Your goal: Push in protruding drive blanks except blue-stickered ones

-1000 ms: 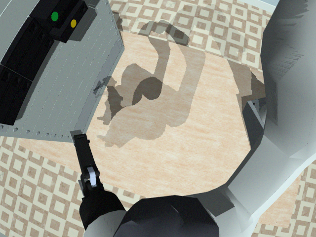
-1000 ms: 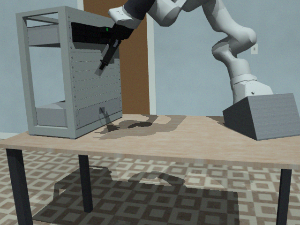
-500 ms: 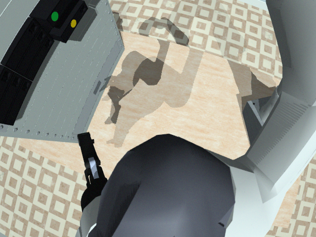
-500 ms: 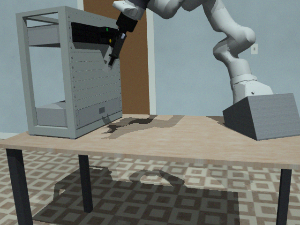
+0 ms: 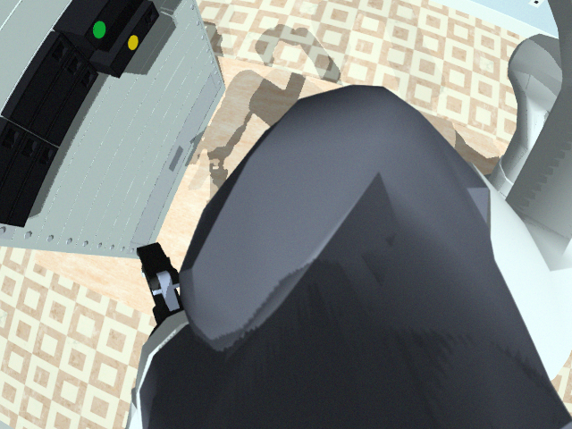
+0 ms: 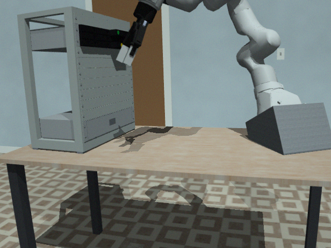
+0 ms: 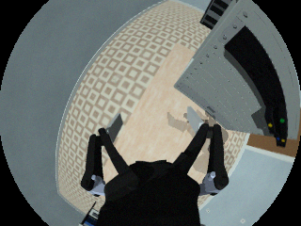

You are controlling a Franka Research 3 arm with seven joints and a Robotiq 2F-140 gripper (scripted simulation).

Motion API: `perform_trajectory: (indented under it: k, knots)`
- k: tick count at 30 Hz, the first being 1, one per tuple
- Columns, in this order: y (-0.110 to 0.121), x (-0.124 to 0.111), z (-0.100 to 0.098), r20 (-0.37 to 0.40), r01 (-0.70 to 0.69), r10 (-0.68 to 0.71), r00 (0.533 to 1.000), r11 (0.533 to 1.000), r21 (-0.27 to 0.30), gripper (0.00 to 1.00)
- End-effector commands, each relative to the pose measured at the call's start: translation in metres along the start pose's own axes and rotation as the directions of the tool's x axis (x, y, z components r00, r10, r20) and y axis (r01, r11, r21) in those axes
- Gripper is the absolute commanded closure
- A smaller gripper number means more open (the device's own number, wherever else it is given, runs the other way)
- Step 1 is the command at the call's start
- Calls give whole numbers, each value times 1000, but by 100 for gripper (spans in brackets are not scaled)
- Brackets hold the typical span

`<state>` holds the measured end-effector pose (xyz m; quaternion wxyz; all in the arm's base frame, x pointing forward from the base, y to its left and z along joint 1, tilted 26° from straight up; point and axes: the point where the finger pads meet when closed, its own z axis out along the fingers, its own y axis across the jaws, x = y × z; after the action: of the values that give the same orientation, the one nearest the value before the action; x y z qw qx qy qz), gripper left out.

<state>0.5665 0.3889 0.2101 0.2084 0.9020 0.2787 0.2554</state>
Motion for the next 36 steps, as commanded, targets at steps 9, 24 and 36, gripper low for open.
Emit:
perform_trajectory:
  k: [9,24,36]
  knots:
    - [-23,17,-54,-135,166,-140,981,963,211,0]
    - [-16,38,-125,-361,278,-169,917,920,276,0]
    - [9,50,-168,-544,358,-211,812,917,179,0]
